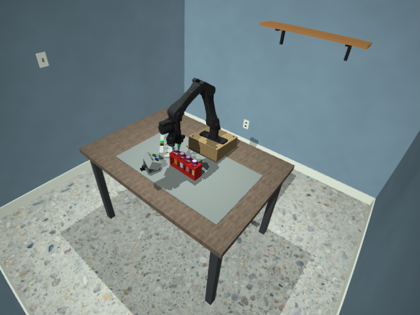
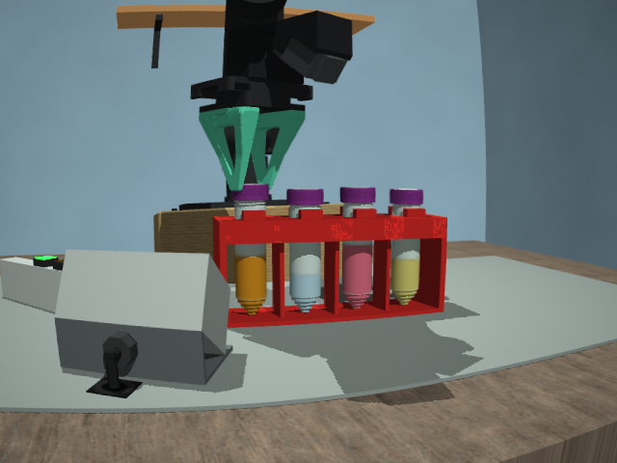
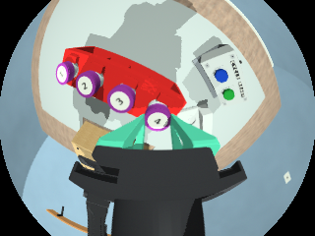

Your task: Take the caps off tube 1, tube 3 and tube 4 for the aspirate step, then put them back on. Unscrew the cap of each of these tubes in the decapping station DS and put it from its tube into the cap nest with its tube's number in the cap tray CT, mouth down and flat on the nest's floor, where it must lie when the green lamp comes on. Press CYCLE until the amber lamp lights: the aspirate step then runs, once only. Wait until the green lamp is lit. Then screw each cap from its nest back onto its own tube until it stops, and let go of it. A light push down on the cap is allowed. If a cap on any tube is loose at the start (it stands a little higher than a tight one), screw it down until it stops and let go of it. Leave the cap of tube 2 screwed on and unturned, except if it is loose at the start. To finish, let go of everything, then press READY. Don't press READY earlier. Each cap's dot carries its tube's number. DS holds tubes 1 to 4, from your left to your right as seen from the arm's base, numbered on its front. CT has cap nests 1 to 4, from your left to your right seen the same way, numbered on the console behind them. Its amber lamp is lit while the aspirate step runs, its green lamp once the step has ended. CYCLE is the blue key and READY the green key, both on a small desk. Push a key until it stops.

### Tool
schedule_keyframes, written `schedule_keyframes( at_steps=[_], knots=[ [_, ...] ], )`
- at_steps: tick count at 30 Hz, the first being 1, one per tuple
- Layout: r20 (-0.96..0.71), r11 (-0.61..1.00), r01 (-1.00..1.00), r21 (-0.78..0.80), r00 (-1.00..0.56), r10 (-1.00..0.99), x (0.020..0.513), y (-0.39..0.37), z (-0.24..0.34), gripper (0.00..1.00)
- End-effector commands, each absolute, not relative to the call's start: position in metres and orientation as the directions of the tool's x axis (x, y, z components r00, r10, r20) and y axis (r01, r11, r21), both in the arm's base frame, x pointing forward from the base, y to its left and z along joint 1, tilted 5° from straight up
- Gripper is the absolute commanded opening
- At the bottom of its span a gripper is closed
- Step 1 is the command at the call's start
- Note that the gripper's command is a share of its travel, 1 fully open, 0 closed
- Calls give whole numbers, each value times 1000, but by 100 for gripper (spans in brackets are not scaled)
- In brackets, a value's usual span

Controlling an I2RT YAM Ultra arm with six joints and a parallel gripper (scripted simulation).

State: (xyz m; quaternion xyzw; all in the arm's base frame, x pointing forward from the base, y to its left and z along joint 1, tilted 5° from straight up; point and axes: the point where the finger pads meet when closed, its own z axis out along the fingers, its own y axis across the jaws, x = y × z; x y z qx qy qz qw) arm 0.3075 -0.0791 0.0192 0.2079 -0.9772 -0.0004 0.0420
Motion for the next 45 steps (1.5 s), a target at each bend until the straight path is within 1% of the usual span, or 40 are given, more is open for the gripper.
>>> schedule_keyframes(
  at_steps=[1, 16, 17, 37, 43, 45],
  knots=[
    [73, 914, -405, 12, -912, -405, 309, -80, 22, 0],
    [73, 914, -405, 12, -912, -405, 309, -80, 22, 0],
    [73, 914, -405, 12, -912, -405, 309, -80, 22, 49],
    [73, 914, -405, 12, -912, -405, 309, -80, 22, 49],
    [73, 984, -177, -6, -982, -176, 309, -80, 19, 49],
    [73, 988, -155, -7, -985, -154, 309, -80, 18, 49]
  ],
)
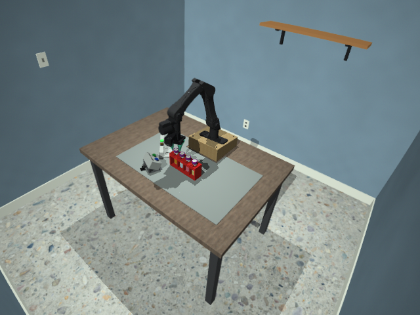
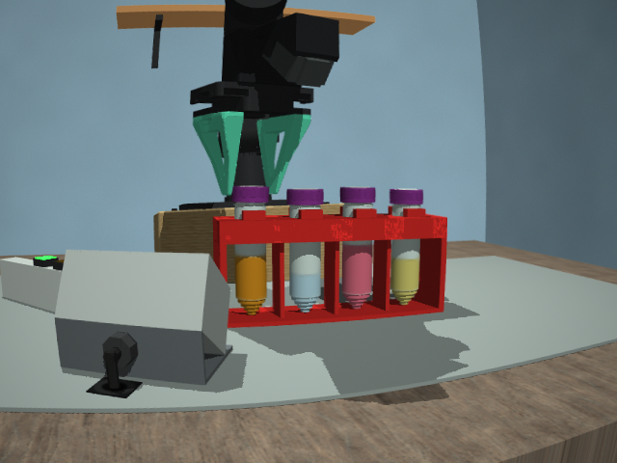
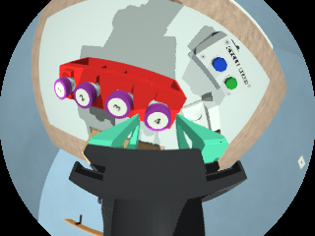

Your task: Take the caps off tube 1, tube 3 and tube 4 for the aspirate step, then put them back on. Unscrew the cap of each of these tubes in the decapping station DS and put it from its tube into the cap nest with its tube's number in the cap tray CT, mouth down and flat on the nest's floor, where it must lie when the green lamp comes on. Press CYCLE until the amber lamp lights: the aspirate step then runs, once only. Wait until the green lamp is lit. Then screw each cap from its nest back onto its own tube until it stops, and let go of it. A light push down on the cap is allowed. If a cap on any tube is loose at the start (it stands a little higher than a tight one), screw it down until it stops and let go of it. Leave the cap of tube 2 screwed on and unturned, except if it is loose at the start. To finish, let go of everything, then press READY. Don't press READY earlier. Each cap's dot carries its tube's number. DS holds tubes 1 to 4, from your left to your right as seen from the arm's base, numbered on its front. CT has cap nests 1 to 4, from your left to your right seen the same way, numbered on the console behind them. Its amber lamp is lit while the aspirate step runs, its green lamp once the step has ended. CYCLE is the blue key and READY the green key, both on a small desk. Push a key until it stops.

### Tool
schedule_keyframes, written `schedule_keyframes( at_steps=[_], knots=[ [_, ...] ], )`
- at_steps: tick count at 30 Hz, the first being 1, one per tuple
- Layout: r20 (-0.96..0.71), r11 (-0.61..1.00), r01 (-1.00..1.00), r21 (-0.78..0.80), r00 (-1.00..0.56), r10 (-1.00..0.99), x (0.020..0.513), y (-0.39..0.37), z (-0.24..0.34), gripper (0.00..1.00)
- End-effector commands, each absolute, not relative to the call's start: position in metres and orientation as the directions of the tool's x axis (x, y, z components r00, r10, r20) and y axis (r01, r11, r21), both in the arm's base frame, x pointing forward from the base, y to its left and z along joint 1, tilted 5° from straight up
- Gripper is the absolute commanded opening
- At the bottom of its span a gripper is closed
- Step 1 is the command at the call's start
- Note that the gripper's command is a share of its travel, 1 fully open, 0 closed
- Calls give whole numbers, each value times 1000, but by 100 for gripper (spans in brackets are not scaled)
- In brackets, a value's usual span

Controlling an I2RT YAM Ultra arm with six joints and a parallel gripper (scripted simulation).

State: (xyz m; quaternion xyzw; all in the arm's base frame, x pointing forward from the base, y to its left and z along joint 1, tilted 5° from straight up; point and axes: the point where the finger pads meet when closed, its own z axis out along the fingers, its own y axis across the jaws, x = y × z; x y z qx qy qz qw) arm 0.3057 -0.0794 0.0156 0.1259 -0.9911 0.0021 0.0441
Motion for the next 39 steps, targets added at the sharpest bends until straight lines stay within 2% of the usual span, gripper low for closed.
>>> schedule_keyframes(
  at_steps=[1, 18, 19, 33, 39],
  knots=[
    [73, 988, -155, -7, -985, -154, 309, -80, 17, 49],
    [73, 988, -155, -7, -985, -154, 309, -80, 13, 49],
    [73, 988, -155, -7, -985, -154, 309, -80, 13, 0],
    [73, 988, -155, -7, -985, -154, 309, -80, 13, 0],
    [72, 1000, -23, -17, -997, -22, 309, -80, 13, 0]
  ],
)
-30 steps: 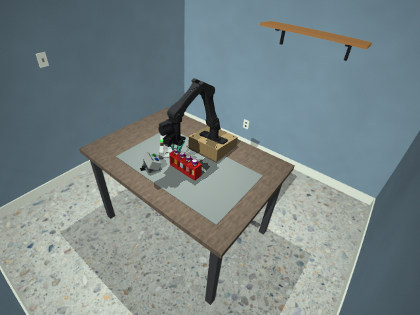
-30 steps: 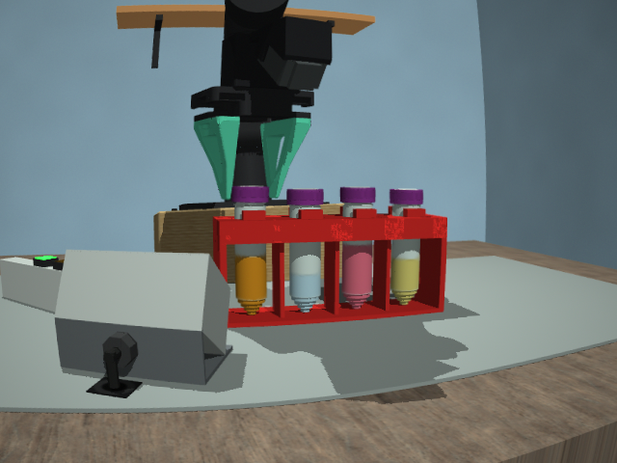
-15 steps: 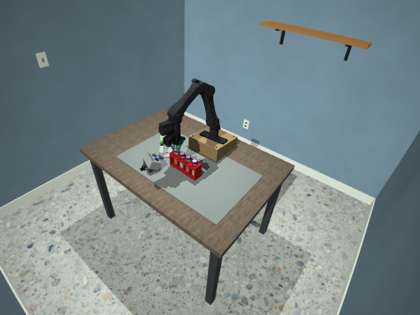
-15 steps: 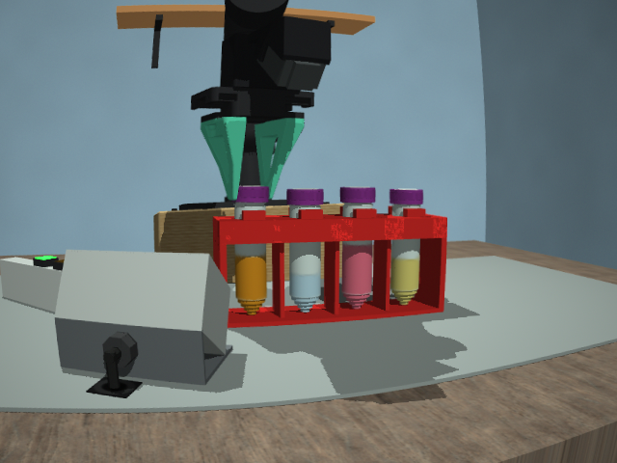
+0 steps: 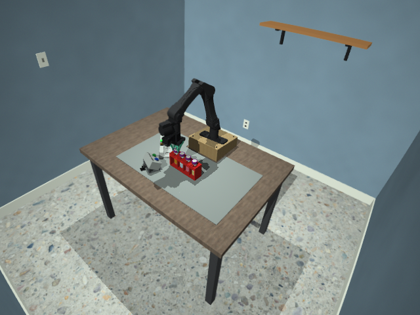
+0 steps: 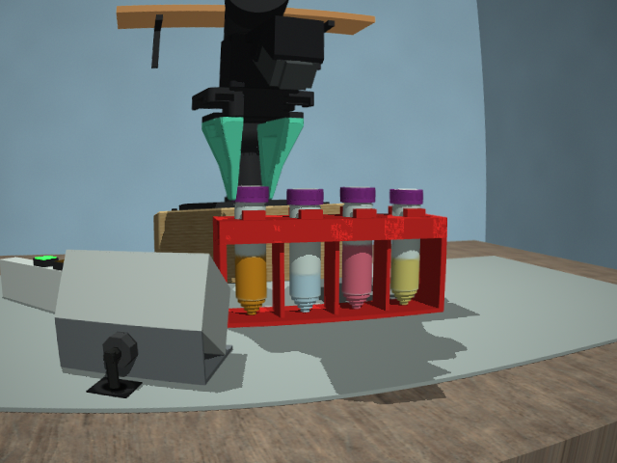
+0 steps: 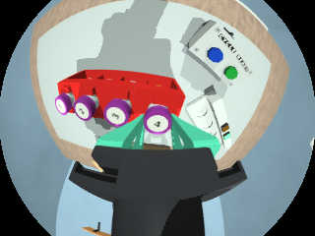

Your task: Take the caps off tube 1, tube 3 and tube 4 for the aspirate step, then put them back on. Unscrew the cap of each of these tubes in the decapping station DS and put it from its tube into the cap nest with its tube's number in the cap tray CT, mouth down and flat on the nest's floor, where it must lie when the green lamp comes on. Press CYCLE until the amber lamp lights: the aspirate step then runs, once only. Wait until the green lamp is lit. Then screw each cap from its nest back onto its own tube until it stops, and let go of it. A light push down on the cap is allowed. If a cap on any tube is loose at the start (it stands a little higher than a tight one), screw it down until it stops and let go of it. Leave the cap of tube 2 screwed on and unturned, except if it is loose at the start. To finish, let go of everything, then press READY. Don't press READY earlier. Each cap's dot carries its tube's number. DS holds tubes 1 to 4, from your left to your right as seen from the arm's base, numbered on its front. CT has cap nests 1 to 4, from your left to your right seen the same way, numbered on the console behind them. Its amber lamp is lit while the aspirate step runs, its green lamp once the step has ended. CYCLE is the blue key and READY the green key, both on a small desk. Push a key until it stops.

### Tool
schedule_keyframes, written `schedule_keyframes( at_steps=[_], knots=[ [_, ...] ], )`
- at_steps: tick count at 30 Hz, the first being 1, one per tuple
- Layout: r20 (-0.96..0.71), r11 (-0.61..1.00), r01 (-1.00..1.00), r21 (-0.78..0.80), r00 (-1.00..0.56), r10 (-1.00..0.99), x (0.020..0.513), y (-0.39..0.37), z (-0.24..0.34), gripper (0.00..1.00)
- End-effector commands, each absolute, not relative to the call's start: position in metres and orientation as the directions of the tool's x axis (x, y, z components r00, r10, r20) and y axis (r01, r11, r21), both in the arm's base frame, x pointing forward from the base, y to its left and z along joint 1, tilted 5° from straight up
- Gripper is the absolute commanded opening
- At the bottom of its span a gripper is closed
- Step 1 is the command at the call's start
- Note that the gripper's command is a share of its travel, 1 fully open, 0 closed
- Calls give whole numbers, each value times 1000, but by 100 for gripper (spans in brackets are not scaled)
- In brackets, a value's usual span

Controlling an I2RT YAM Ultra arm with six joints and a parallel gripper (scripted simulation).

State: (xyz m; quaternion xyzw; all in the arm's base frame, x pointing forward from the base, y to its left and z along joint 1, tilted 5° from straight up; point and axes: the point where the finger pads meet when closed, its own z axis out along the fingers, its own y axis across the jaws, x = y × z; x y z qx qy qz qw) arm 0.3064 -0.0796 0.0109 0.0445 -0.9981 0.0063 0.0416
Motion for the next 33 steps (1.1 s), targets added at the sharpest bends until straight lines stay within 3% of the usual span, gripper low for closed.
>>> schedule_keyframes(
  at_steps=[1, 14, 22, 27, 28, 33],
  knots=[
    [71, 1000, 10, -19, -997, 12, 309, -80, 13, 0],
    [56, 902, 428, -48, -901, 430, 309, -80, 13, 0],
    [47, 808, 587, -57, -807, 589, 309, -80, 13, 0],
    [47, 808, 587, -57, -807, 589, 309, -80, 13, 0],
    [47, 808, 587, -57, -807, 589, 308, -80, 12, 49],
    [47, 808, 587, -57, -807, 589, 308, -80, 12, 49]
  ],
)
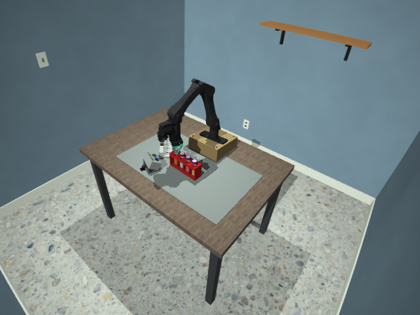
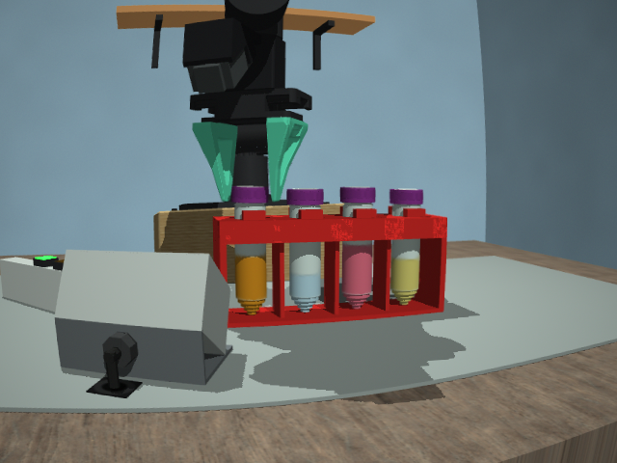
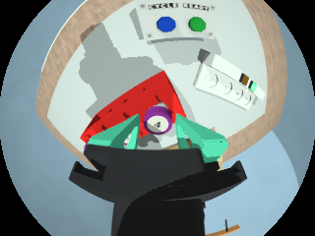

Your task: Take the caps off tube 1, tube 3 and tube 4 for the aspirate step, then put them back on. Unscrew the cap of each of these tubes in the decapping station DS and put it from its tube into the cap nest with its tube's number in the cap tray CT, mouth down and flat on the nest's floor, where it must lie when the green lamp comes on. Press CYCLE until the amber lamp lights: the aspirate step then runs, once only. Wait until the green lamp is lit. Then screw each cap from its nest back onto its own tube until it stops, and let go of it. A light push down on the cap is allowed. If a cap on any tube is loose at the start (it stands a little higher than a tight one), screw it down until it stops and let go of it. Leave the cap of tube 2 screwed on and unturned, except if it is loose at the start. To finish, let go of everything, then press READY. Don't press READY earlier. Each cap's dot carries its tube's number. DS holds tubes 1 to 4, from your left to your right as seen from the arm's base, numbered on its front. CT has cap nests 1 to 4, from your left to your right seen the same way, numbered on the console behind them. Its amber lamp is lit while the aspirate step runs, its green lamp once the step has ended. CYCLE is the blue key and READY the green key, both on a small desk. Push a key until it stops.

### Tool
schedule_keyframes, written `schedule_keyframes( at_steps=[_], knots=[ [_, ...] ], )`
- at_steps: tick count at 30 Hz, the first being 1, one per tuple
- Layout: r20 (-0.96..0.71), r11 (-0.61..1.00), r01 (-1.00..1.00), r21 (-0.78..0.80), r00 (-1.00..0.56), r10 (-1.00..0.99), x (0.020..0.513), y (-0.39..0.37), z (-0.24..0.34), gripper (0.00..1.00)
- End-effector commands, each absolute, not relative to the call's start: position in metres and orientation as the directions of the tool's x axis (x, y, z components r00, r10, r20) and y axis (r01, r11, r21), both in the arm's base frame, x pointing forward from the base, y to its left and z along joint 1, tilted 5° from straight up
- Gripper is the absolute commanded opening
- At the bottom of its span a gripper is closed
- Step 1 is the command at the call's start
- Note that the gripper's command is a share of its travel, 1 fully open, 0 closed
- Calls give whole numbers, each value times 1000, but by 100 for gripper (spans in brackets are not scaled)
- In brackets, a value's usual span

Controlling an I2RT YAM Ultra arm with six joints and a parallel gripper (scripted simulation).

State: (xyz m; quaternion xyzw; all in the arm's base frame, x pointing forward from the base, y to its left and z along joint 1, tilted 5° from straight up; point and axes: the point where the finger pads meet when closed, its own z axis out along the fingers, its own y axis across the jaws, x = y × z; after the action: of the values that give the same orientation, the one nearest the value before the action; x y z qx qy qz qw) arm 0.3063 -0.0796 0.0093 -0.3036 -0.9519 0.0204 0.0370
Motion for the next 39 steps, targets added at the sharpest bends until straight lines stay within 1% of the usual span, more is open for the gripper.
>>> schedule_keyframes(
  at_steps=[1, 7, 15, 17, 23, 29, 37, 38, 39],
  knots=[
    [47, 808, 587, -57, -807, 589, 308, -80, 12, 49],
    [47, 808, 587, -57, -807, 589, 309, -80, 12, 49],
    [62, 952, 303, -40, -950, 305, 309, -80, 13, 49],
    [62, 952, 303, -40, -950, 305, 309, -80, 13, 49],
    [70, 997, 69, -24, -995, 70, 309, -80, 13, 49],
    [73, 988, -155, -7, -985, -154, 309, -80, 13, 49],
    [73, 988, -155, -7, -985, -154, 309, -80, 13, 49],
    [73, 988, -155, -7, -985, -154, 309, -80, 13, 0],
    [73, 988, -155, -7, -985, -154, 309, -80, 13, 0]
  ],
)
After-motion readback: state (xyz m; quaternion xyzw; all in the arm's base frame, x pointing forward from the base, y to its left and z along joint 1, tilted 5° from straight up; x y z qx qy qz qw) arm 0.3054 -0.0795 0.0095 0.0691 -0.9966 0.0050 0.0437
